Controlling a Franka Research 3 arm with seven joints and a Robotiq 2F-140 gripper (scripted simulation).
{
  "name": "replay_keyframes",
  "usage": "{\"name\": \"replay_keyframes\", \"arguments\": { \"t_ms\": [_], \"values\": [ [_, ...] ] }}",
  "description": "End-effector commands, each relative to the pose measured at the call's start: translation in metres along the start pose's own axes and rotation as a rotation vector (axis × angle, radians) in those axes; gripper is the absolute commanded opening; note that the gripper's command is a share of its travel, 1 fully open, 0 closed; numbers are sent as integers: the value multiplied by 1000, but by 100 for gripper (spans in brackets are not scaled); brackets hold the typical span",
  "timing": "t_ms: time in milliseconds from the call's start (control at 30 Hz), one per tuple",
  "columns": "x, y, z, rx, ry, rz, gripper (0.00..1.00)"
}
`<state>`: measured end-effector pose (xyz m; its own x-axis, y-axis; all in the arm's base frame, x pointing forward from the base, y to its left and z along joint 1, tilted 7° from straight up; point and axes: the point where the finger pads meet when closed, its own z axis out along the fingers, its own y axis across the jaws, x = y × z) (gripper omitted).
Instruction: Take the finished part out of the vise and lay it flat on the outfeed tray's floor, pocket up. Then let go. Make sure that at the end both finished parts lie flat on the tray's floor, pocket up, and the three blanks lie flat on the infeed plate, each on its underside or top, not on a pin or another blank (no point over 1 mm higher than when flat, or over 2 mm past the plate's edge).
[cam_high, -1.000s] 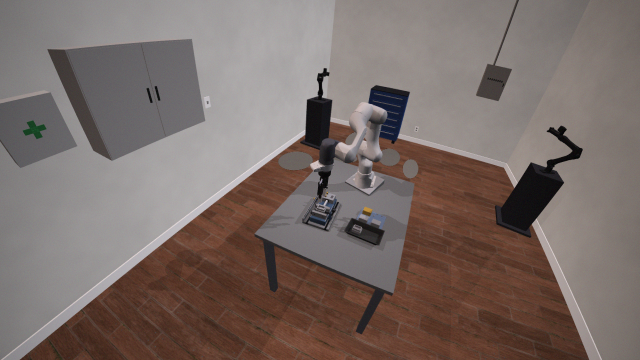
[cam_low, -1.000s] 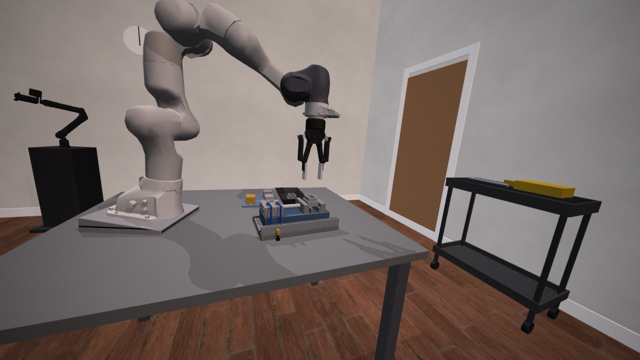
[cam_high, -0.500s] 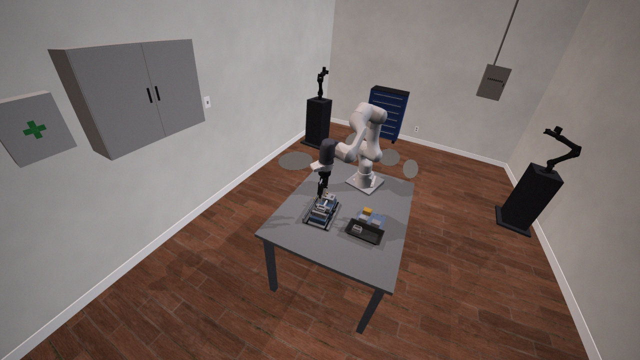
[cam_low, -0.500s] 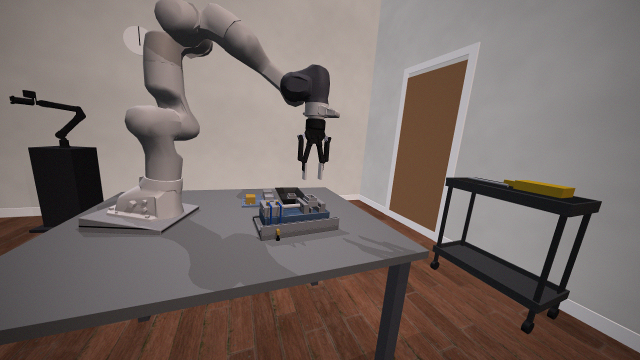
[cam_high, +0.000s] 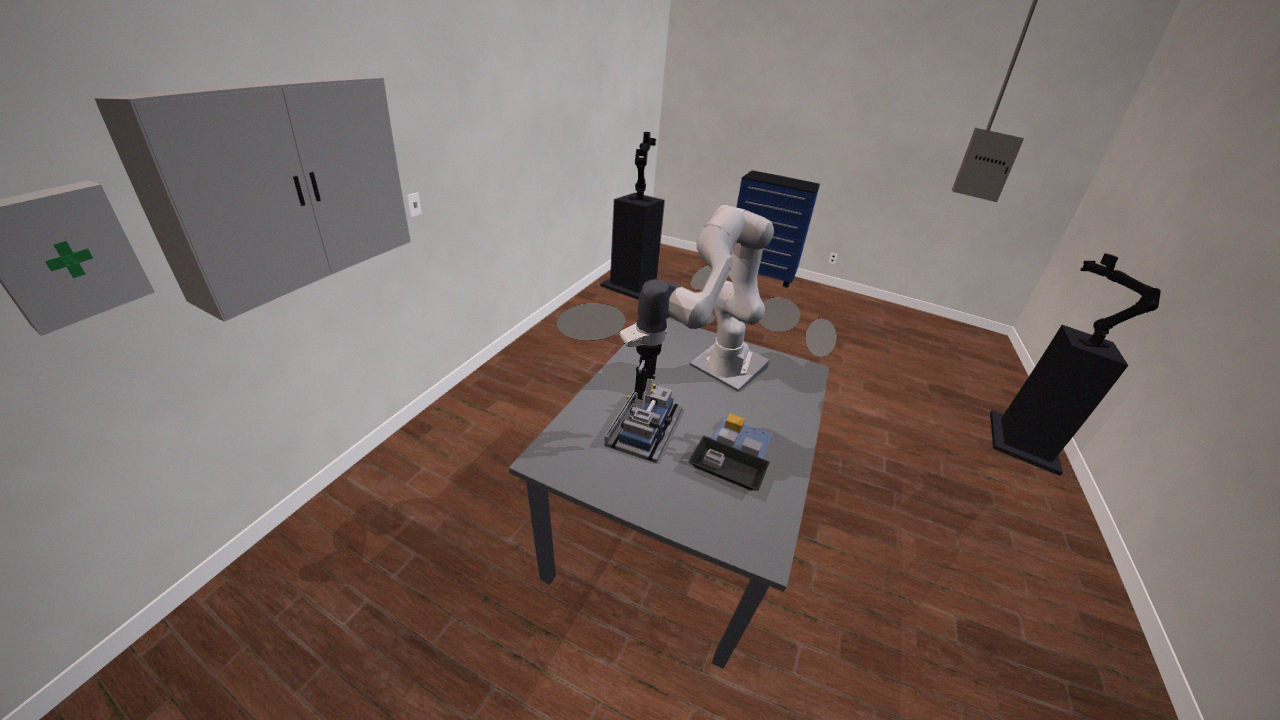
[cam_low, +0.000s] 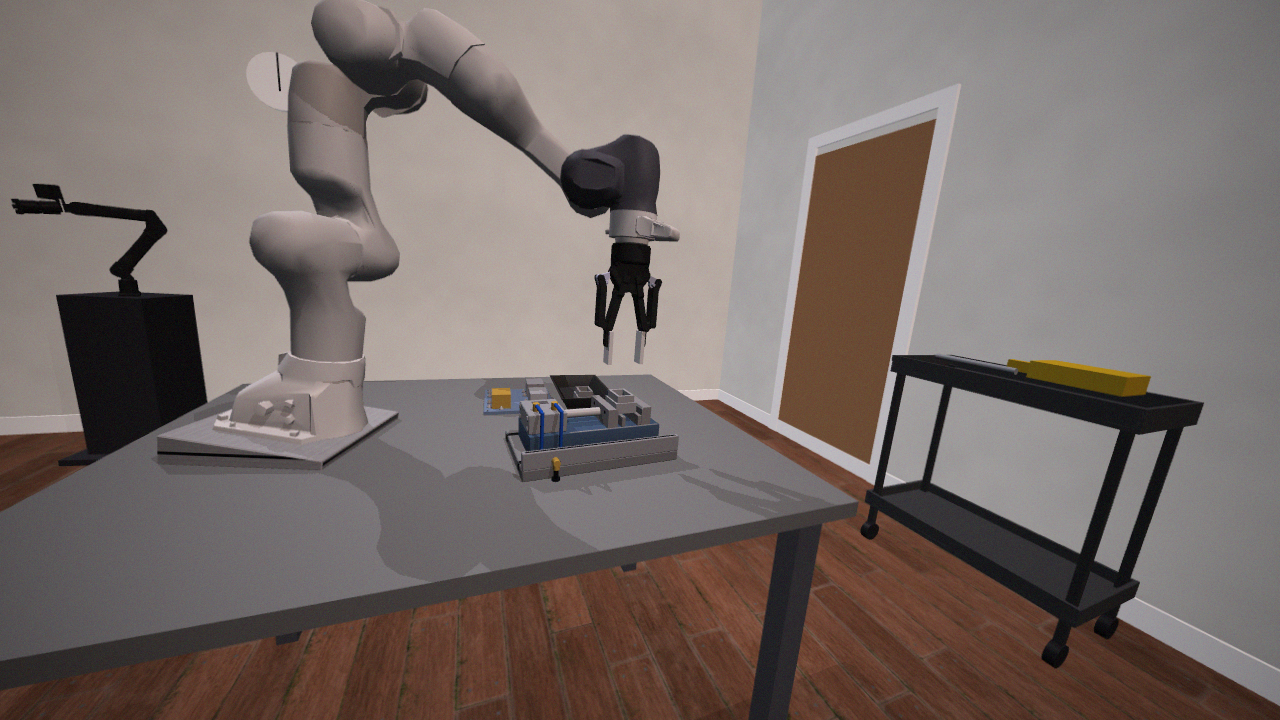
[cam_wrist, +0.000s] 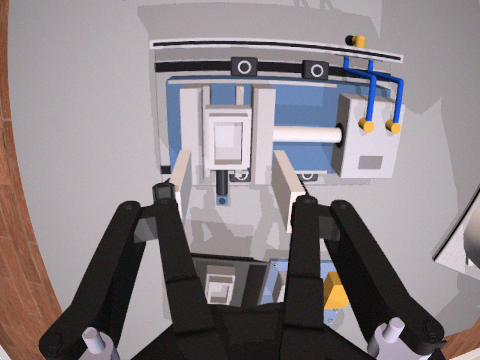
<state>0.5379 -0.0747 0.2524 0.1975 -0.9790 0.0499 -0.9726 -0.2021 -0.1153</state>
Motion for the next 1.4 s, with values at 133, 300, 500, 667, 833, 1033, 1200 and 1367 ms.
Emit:
{"name": "replay_keyframes", "arguments": {
  "t_ms": [133, 300, 500, 667, 833, 1033, 1200, 1367],
  "values": [
    [0, -1, 14, 6, -2, -6, 40],
    [-1, -1, 20, 6, -2, -6, 40],
    [-2, -1, 32, 6, -2, -6, 40],
    [-2, -1, 41, 6, -2, -6, 40],
    [-2, -1, 46, 6, -2, -6, 40],
    [-3, -1, 52, 6, -2, -6, 40],
    [-3, -1, 54, 6, -2, -6, 40],
    [-3, -1, 55, 6, -2, -6, 40]
  ]
}}
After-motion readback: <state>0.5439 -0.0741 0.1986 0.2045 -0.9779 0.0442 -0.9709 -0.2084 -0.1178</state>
